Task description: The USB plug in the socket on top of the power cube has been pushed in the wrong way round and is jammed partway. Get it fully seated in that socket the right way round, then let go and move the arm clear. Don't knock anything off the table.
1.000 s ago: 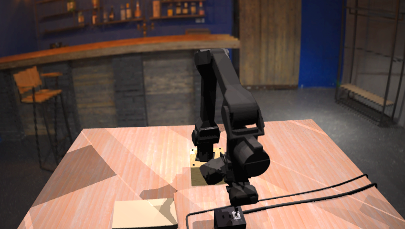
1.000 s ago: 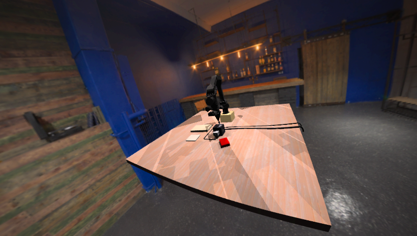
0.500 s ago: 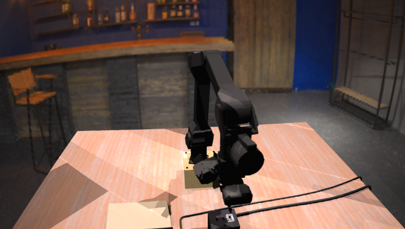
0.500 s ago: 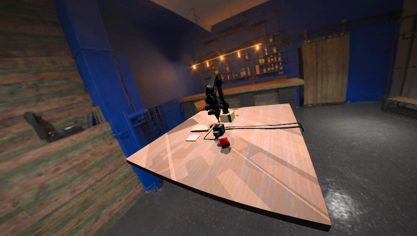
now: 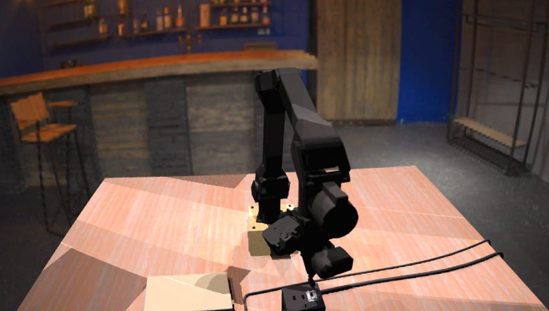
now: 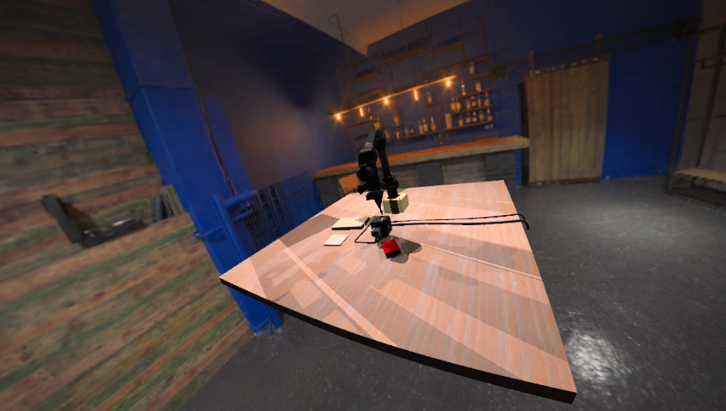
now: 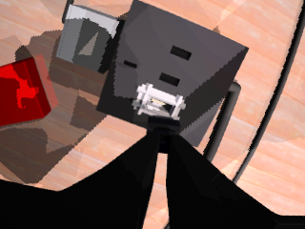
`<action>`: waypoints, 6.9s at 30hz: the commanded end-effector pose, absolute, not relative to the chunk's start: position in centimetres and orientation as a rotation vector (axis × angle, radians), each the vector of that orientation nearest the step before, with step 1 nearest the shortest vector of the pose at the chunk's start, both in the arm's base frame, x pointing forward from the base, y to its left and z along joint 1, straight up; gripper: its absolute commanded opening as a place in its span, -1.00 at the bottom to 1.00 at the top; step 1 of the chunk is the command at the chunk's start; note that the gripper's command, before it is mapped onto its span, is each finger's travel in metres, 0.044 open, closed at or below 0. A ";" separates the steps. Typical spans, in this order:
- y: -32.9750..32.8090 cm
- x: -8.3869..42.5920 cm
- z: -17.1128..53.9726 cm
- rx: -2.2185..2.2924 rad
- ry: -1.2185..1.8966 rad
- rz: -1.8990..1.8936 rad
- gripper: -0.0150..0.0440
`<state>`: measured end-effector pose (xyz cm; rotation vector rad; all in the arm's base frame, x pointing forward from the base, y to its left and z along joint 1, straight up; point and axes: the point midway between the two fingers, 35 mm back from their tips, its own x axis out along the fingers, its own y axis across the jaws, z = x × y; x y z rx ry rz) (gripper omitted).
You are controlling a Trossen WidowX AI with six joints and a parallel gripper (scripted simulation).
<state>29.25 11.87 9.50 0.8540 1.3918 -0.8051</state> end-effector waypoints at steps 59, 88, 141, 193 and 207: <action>11.9 29.2 9.5 -0.414 1.498 0.431 -0.49; 11.9 29.2 9.4 -1.004 1.292 1.002 -0.49; 12.0 29.2 9.3 -1.372 1.043 1.376 -0.49; 12.2 29.3 8.6 -1.343 1.013 1.402 -0.49; 12.3 29.3 8.5 -1.335 1.005 1.409 -0.49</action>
